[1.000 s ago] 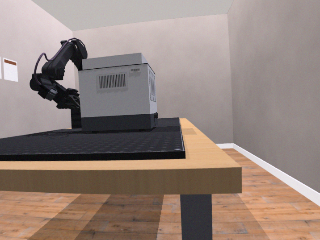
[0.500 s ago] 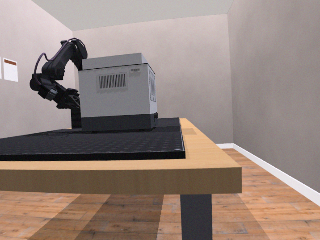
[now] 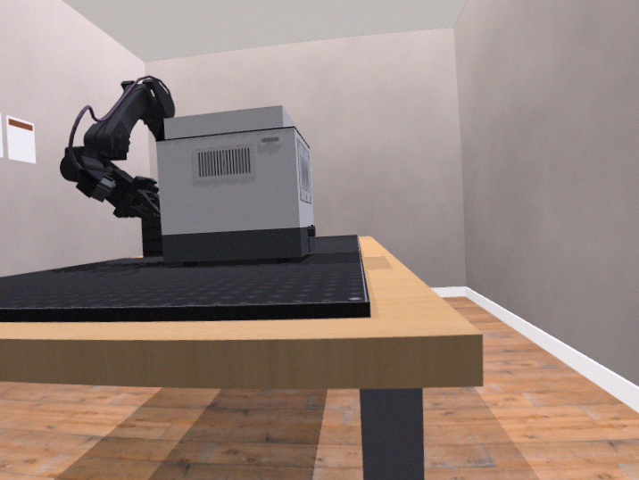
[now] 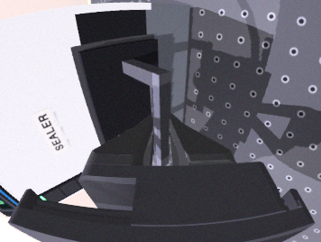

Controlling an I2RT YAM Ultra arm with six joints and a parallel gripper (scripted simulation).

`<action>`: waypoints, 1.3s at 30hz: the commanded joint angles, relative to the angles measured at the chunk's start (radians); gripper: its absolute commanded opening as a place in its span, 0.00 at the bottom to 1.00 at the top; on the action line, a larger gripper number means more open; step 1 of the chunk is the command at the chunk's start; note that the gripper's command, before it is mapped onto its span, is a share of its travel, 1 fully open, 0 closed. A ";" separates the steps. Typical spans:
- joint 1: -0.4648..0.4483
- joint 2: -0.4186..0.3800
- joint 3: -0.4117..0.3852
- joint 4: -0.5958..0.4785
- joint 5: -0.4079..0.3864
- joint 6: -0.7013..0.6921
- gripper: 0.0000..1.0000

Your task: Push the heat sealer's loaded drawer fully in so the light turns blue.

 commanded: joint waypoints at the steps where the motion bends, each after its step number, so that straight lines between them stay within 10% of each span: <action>1: 0.020 -0.039 -0.026 0.039 0.009 0.025 0.00; 39: 0.079 -0.030 -0.030 0.114 0.000 0.114 0.00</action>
